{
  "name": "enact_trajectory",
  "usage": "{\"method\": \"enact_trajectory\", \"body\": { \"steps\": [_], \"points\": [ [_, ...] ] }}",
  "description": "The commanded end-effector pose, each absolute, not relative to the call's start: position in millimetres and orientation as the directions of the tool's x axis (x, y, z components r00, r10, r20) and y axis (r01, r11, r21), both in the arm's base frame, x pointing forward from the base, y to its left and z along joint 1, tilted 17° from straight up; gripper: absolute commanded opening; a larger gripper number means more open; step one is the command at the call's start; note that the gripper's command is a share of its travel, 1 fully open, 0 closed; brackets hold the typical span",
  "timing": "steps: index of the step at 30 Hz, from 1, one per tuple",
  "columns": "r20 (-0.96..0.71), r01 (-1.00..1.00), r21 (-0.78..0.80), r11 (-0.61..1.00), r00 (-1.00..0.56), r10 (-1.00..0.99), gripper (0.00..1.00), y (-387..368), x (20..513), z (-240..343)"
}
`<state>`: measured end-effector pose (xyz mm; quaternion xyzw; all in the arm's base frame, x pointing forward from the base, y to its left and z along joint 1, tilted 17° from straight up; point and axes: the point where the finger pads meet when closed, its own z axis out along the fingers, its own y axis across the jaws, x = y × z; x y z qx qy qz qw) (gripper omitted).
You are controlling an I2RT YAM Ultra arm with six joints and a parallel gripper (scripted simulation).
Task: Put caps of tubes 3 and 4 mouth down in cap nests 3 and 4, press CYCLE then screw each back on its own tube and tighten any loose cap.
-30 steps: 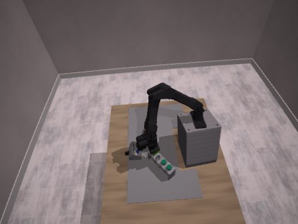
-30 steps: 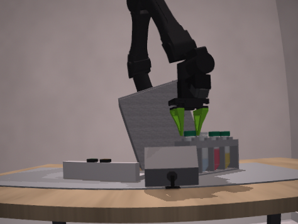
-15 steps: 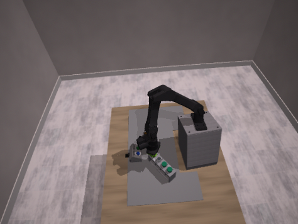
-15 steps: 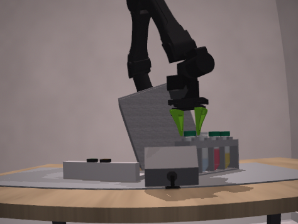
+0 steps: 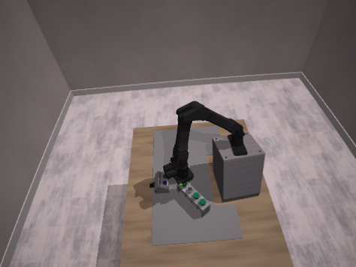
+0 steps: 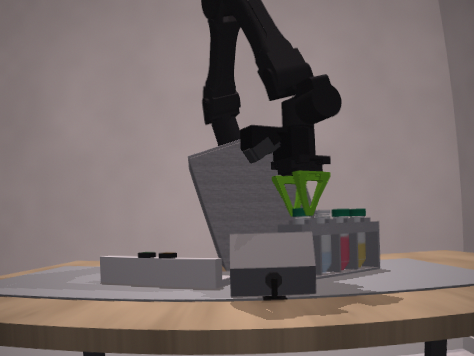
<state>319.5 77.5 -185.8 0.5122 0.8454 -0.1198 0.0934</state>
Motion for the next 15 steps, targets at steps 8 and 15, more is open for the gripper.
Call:
{"method": "enact_trajectory", "body": {
  "steps": [8,15],
  "points": [
    [-0.290,0.929,-0.064,0.366,-0.368,0.883,0.49,83.0,324.3,-182.7],
    [-0.290,0.929,-0.064,0.366,-0.368,0.883,0.49,83.7,325.2,-182.5]
  ]
}}
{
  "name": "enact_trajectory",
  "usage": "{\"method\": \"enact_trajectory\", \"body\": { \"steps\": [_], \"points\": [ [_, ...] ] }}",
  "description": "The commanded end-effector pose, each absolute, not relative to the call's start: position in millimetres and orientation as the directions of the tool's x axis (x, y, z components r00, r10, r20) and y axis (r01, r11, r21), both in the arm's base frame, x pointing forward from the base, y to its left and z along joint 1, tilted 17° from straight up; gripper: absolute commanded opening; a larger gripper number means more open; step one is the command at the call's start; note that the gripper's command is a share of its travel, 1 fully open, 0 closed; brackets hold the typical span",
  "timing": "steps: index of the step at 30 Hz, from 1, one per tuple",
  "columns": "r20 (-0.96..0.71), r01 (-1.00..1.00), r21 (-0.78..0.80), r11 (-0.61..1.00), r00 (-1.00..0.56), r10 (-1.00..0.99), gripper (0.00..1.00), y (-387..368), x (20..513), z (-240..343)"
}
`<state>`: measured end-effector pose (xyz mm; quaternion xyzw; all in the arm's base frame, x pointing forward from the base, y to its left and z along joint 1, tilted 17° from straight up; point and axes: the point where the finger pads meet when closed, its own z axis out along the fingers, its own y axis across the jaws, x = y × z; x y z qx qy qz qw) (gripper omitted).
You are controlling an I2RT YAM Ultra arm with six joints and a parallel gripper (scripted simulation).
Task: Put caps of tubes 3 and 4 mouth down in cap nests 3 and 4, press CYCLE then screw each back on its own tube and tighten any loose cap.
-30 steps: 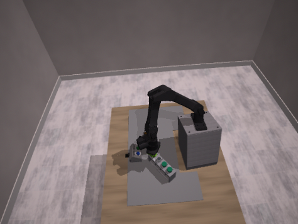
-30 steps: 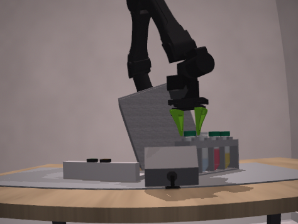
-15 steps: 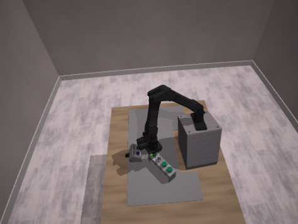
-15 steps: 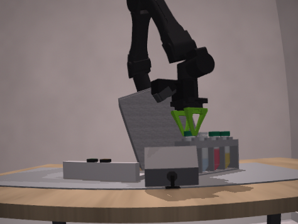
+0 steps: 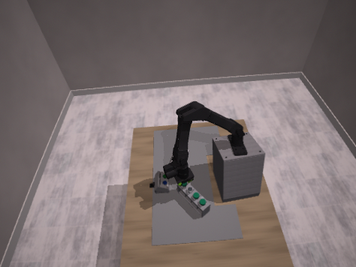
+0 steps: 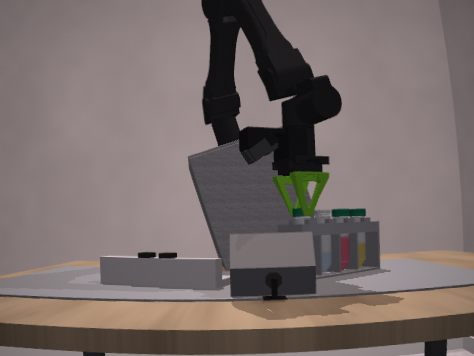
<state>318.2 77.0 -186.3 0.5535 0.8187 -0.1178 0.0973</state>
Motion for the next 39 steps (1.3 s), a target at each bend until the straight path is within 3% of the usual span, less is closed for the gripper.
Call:
{"method": "enact_trajectory", "body": {
  "steps": [1,7,8,22,27,29,39],
  "points": [
    [-0.290,0.929,-0.064,0.366,-0.368,0.883,0.49,83.9,325.4,-182.4],
    [-0.290,0.929,-0.064,0.366,-0.368,0.883,0.49,84.2,325.7,-182.3],
    [-0.290,0.929,-0.064,0.366,-0.368,0.883,0.00,84.2,325.7,-182.3],
    [-0.290,0.929,-0.064,0.366,-0.368,0.883,0.00,84.1,325.7,-182.3],
    [-0.265,0.809,-0.134,0.573,-0.586,0.766,0.00,84.3,325.7,-182.2],
    [-0.265,0.809,-0.134,0.573,-0.586,0.766,0.00,84.3,325.7,-182.2],
    [-0.169,0.429,-0.244,0.870,-0.902,0.397,0.00,84.3,325.8,-182.1]
  ]
}}
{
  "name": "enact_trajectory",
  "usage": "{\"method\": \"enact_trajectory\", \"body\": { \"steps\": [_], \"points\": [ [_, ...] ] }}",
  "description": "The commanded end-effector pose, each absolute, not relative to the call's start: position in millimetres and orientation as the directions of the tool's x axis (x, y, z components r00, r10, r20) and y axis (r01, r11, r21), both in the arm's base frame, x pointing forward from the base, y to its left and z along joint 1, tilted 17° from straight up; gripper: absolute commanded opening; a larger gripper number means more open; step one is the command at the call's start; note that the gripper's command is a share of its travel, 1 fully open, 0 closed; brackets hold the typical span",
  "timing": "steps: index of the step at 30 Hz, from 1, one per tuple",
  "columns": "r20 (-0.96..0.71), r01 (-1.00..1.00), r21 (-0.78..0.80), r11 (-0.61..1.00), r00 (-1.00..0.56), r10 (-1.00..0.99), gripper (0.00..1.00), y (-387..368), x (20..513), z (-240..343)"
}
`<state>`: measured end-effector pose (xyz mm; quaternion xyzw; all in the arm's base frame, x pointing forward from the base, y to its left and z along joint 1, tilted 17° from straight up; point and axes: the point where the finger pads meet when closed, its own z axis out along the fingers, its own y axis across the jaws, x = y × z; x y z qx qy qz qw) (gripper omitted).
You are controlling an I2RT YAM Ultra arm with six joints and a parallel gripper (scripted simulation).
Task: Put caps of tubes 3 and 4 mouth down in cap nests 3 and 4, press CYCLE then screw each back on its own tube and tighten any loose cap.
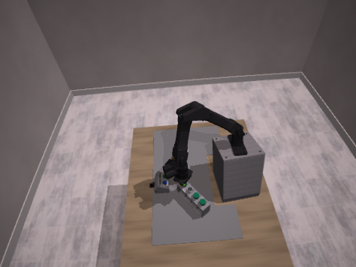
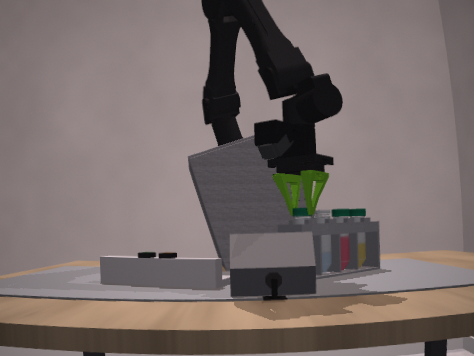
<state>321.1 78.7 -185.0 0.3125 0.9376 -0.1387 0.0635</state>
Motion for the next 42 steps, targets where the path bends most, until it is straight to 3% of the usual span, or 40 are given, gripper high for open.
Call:
{"method": "enact_trajectory", "body": {
  "steps": [1,12,22,24,34,39,42],
  "points": [
    [-0.156,0.383,-0.253,0.889,-0.922,0.353,0.00,84.3,325.8,-182.1],
    [-0.031,-0.056,-0.295,0.954,-0.997,-0.068,0.00,84.3,325.8,-181.9],
    [0.115,-0.528,-0.274,0.804,-0.848,-0.517,0.00,84.4,325.8,-181.8],
    [0.115,-0.528,-0.274,0.804,-0.848,-0.517,0.00,84.4,325.8,-181.8],
    [0.232,-0.870,-0.185,0.458,-0.491,-0.840,0.00,84.5,325.7,-181.6],
    [0.270,-0.964,-0.122,0.236,-0.261,-0.927,0.00,84.5,325.7,-181.6],
    [0.276,-0.976,-0.108,0.189,-0.212,-0.937,0.00,84.5,325.7,-181.6]
  ]
}}
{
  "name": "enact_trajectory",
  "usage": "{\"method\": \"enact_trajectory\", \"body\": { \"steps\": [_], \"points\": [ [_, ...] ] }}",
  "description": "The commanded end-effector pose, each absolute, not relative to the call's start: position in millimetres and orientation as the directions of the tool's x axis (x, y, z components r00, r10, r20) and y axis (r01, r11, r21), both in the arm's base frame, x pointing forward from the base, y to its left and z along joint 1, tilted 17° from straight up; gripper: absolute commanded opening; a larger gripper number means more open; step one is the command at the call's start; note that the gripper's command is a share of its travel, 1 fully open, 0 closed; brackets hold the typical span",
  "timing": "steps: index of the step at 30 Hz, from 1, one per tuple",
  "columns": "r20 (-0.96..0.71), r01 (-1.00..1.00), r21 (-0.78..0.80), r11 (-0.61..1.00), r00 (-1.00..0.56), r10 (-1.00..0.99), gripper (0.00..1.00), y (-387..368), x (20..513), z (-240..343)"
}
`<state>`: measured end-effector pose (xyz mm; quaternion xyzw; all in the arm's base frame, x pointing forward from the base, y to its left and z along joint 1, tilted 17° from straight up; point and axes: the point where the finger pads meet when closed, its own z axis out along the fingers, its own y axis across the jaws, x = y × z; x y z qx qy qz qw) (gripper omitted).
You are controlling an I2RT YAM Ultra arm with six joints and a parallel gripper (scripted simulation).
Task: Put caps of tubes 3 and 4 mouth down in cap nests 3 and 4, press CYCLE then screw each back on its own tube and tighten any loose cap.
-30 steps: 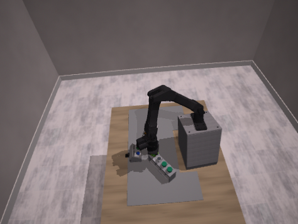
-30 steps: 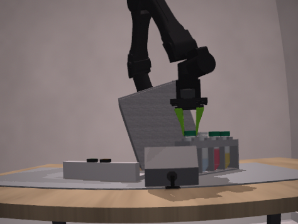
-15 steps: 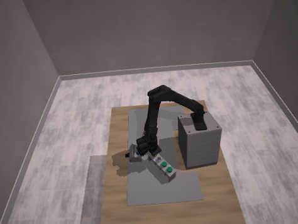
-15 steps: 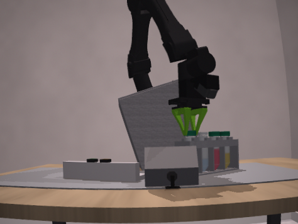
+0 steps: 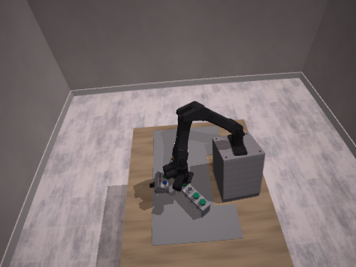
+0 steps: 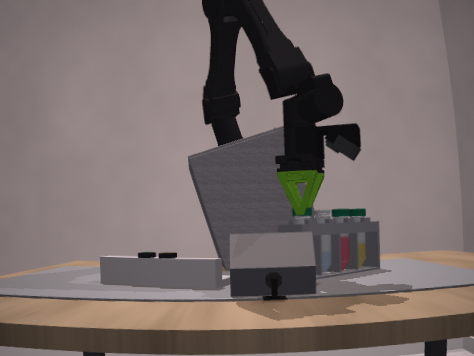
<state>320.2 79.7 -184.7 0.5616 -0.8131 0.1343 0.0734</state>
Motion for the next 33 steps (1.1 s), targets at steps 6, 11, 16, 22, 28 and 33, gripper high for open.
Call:
{"method": "enact_trajectory", "body": {
  "steps": [6,11,16,22,28,33],
  "points": [
    [0.296,-0.995,-0.022,-0.096,0.086,-0.951,0.00,84.5,325.7,-181.5],
    [0.292,-0.943,0.052,-0.329,0.329,-0.898,0.00,84.5,325.7,-181.4],
    [0.287,-0.915,0.075,-0.398,0.402,-0.870,0.00,84.6,325.7,-181.4],
    [0.287,-0.915,0.075,-0.398,0.402,-0.870,0.49,84.5,325.7,-181.4],
    [0.287,-0.915,0.075,-0.398,0.402,-0.870,0.49,84.5,325.6,-181.4],
    [0.287,-0.915,0.075,-0.398,0.402,-0.870,0.49,84.5,325.6,-181.4]
  ]
}}
